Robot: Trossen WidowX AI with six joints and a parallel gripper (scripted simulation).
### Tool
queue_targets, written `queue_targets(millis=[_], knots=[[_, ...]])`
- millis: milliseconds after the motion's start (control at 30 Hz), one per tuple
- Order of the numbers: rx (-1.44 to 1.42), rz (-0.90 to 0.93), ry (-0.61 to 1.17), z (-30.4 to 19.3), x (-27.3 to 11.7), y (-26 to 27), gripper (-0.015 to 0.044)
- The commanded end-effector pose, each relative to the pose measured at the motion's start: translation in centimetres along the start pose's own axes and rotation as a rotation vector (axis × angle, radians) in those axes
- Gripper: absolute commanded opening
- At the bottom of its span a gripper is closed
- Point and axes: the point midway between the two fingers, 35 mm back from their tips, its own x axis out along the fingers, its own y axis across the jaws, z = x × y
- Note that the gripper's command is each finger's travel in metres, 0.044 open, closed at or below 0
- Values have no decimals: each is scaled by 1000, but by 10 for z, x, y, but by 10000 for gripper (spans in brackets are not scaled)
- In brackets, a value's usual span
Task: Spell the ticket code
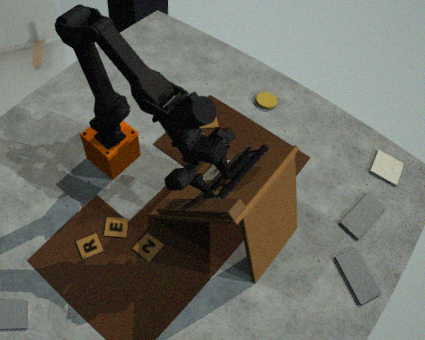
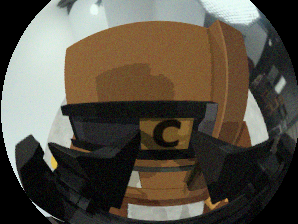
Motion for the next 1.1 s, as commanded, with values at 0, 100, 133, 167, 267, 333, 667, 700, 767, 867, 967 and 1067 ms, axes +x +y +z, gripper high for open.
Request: queue_targets(millis=[0,100,133,167,267,333,667,700,767,867,967,1067], knots=[[0,0,0,0,0,0,210],[-4,4,-4,0,-4,0,289],[-4,4,-4,0,-6,0,295],[-5,4,-4,0,-7,0,295],[-5,4,-4,0,-9,0,295],[-5,4,-3,0,-11,0,295],[-5,4,-3,0,-18,0,295],[-5,4,-3,0,-18,0,295],[-5,4,-3,0,-20,0,295],[-5,4,-3,0,-21,0,295],[-5,4,-3,0,-23,0,295],[-5,4,-3,-1,-25,0,295]])
